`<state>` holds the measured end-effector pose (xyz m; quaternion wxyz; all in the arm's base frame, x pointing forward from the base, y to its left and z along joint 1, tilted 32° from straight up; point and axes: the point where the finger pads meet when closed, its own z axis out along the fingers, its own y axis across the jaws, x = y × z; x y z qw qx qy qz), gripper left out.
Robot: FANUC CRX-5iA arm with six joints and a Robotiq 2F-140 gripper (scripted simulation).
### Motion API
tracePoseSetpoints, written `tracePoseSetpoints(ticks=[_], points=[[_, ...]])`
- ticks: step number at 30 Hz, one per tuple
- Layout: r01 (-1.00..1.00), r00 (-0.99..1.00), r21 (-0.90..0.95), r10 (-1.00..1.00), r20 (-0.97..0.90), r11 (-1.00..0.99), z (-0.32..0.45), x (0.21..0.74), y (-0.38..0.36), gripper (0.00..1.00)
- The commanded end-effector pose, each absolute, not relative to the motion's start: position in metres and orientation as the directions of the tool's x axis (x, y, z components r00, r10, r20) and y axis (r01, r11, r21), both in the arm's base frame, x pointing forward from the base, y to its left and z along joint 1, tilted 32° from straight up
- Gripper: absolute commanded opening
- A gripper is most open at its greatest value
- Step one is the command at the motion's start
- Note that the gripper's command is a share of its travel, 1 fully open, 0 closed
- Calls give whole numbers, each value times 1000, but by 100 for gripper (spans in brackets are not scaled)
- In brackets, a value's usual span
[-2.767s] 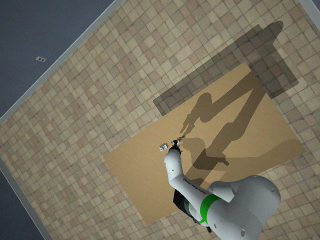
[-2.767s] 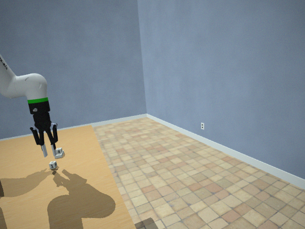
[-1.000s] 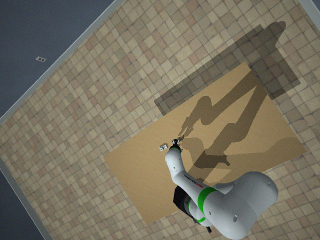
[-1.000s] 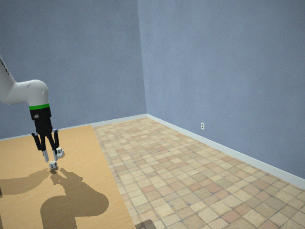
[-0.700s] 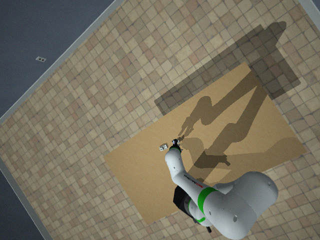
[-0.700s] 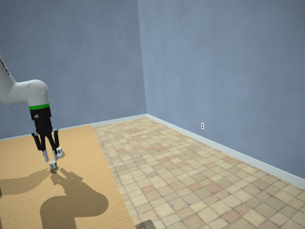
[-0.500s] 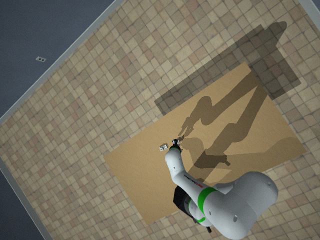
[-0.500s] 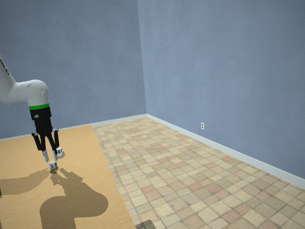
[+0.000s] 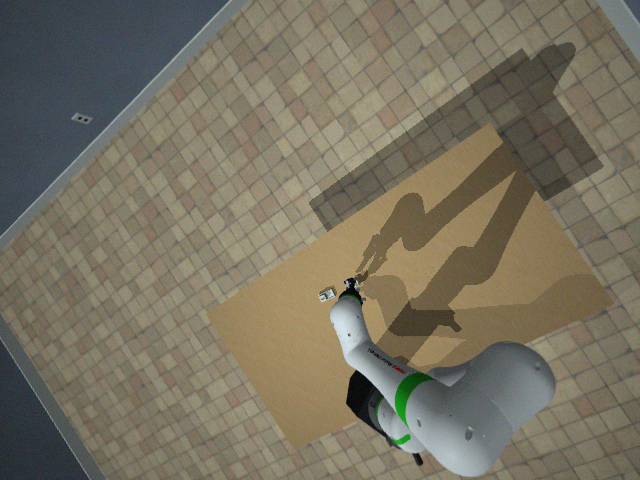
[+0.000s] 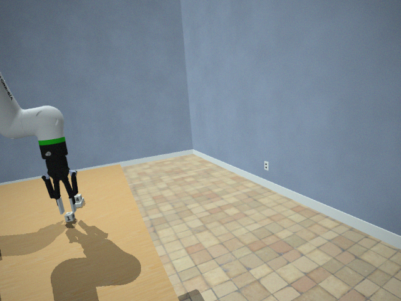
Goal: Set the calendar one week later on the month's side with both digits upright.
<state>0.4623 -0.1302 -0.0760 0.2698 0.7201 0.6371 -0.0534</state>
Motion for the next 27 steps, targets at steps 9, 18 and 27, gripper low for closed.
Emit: tracePoseSetpoints(ticks=[9,18,27], points=[[946,183,321,889,-421,-42,-91,467,-138,28],[946,183,321,889,-420,-42,-96,469,-141,28],[946,183,321,889,-420,-42,-97,469,-141,28]])
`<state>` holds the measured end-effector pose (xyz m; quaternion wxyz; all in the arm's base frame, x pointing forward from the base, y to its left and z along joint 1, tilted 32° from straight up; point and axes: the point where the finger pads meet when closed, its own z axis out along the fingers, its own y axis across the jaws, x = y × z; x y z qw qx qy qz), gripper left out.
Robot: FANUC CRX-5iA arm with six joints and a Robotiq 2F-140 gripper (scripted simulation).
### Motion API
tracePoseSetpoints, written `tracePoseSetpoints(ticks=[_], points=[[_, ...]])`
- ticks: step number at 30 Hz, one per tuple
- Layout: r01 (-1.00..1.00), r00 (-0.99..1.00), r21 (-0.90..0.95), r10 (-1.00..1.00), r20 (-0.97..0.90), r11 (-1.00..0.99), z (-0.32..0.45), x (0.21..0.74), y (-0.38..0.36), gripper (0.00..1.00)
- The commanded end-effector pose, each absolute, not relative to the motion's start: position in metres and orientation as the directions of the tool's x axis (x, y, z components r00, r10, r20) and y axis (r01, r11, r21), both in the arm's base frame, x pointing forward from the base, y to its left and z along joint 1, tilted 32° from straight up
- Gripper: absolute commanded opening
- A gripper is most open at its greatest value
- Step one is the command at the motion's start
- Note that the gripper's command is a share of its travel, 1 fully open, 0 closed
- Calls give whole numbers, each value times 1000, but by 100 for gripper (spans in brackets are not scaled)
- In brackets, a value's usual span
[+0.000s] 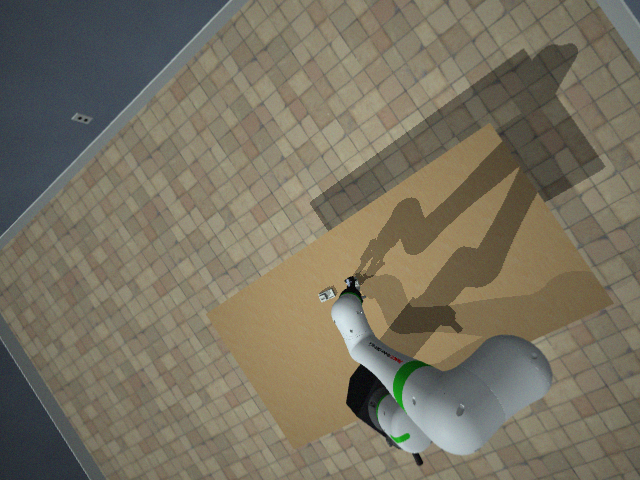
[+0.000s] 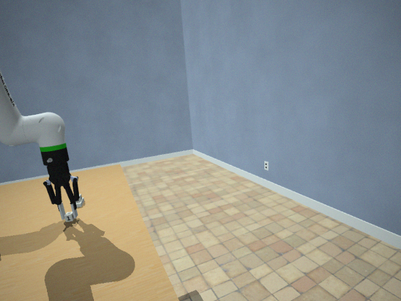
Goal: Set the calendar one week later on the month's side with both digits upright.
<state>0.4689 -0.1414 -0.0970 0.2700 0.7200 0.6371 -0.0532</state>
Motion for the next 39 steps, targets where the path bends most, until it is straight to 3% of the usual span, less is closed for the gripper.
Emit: tracePoseSetpoints(ticks=[1,29,30,39], points=[[946,183,321,889,-420,-42,-97,469,-141,28],[946,183,321,889,-420,-42,-97,469,-141,28],[946,183,321,889,-420,-42,-97,469,-141,16],[946,183,321,889,-420,-42,-97,469,-141,16]])
